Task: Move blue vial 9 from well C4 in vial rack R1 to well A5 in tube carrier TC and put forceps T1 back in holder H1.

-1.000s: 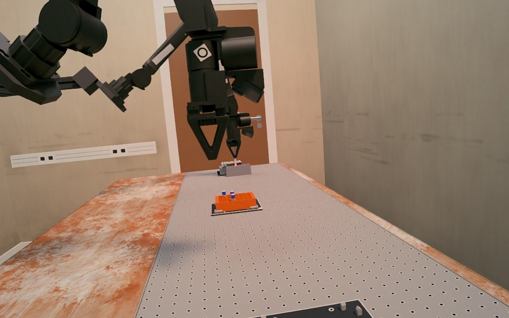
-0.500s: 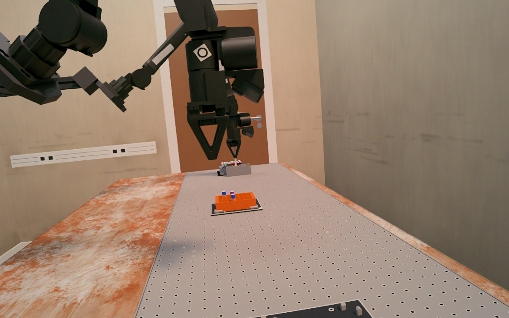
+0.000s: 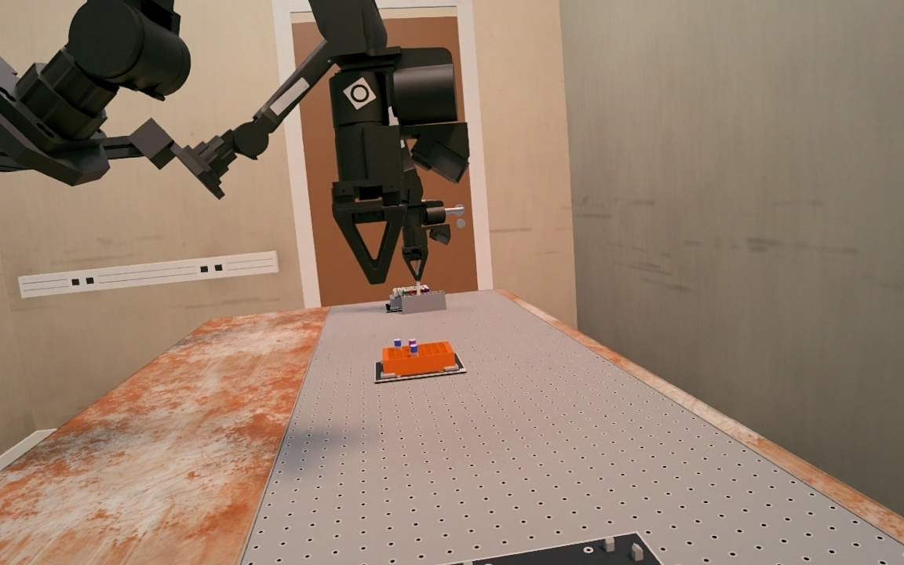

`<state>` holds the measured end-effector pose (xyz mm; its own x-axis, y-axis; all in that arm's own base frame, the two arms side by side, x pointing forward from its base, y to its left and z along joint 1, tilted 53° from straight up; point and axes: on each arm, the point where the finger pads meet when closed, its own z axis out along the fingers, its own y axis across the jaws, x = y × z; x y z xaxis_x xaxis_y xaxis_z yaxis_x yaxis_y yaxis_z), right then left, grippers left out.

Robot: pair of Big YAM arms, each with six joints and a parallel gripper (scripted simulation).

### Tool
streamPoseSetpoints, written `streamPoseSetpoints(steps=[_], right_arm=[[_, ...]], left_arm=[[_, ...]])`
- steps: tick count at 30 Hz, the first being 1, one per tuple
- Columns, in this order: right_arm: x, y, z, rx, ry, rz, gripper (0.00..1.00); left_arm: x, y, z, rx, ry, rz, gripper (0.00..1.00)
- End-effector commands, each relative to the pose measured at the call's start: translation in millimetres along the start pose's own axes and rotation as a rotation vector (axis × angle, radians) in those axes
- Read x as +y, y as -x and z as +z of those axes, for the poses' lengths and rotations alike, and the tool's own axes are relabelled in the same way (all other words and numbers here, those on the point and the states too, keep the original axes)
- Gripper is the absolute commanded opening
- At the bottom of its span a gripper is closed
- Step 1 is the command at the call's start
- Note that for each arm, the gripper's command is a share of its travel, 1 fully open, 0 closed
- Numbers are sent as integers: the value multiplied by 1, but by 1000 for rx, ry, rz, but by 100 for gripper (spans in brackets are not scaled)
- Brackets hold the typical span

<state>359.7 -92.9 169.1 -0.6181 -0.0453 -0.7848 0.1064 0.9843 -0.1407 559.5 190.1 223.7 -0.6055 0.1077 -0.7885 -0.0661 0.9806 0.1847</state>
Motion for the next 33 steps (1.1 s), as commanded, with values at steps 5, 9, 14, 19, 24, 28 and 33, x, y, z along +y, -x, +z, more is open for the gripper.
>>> streamPoseSetpoints(steps=[5,9,14,19,24,28,33], right_arm=[[-3,6,-2,-11,-8,-8,100],[-3,6,-2,-11,-8,-8,100],[-3,6,-2,-11,-8,-8,100],[-3,6,-2,-11,-8,-8,100],[-3,6,-2,-11,-8,-8,100],[-3,6,-2,-11,-8,-8,100],[-3,6,-2,-11,-8,-8,100]], left_arm=[[5,9,4,-2,3,-11,7],[5,10,4,-3,3,-11,7],[5,11,3,-4,4,-11,7],[5,11,3,-3,3,-11,7],[5,12,3,-4,3,-11,11],[5,12,3,-5,4,-11,16],[5,14,-4,-21,8,0,23]])
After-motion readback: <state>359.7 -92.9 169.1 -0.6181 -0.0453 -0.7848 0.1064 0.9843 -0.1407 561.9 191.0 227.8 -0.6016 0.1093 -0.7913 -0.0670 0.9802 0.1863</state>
